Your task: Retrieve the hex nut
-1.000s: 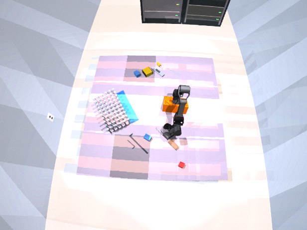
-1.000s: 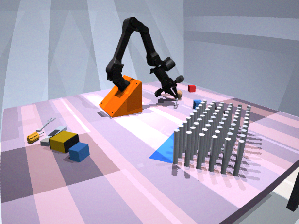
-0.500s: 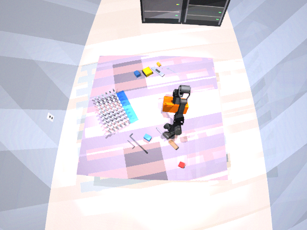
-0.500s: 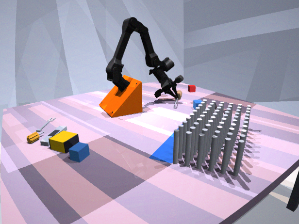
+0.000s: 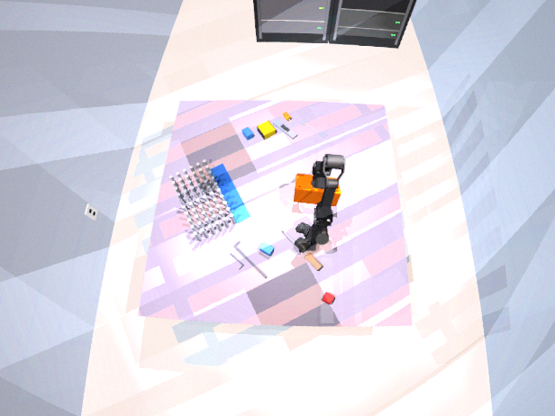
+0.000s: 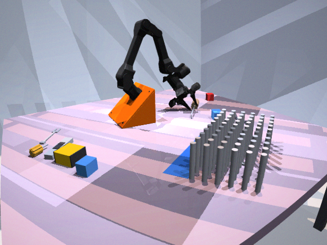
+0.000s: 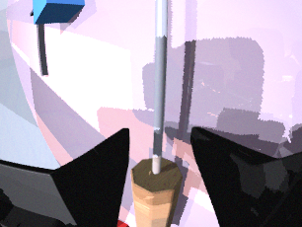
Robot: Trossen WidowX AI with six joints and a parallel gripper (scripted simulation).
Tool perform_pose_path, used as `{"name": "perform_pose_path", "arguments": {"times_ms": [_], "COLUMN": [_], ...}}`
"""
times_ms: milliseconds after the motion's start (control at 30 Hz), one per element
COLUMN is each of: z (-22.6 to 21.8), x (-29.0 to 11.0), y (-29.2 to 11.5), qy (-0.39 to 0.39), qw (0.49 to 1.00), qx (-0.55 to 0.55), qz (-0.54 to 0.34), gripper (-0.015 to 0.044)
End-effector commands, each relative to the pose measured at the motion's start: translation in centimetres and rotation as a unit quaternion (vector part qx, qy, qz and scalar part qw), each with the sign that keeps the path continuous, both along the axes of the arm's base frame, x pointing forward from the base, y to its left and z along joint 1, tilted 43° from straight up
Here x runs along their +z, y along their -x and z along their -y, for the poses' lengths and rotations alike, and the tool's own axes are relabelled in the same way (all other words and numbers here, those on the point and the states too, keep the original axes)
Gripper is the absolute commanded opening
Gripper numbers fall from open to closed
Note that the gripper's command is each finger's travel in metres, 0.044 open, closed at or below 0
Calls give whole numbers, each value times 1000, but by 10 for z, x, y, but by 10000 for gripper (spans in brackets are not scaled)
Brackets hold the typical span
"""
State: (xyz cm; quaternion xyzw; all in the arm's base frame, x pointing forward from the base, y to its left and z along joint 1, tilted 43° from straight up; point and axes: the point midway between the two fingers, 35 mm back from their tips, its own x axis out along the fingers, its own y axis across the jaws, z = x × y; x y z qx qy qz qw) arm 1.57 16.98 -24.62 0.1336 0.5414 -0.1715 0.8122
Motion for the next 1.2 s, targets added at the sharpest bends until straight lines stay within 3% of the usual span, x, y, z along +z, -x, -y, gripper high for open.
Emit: {"name": "perform_pose_path", "arguments": {"times_ms": [0, 167, 300, 533, 1167], "z": [-1, -1, -26, -56, -56], "x": [0, 0, -1, 53, 54], "y": [0, 0, -3, 2, 2], "qy": [-1, -1, -18, -15, -15], "qw": [1000, 1000, 999, 1000, 1000], "qx": [0, 0, 23, 3, 2], "qz": [0, 0, 13, 11, 11], "gripper": [315, 440, 440, 440, 440]}}
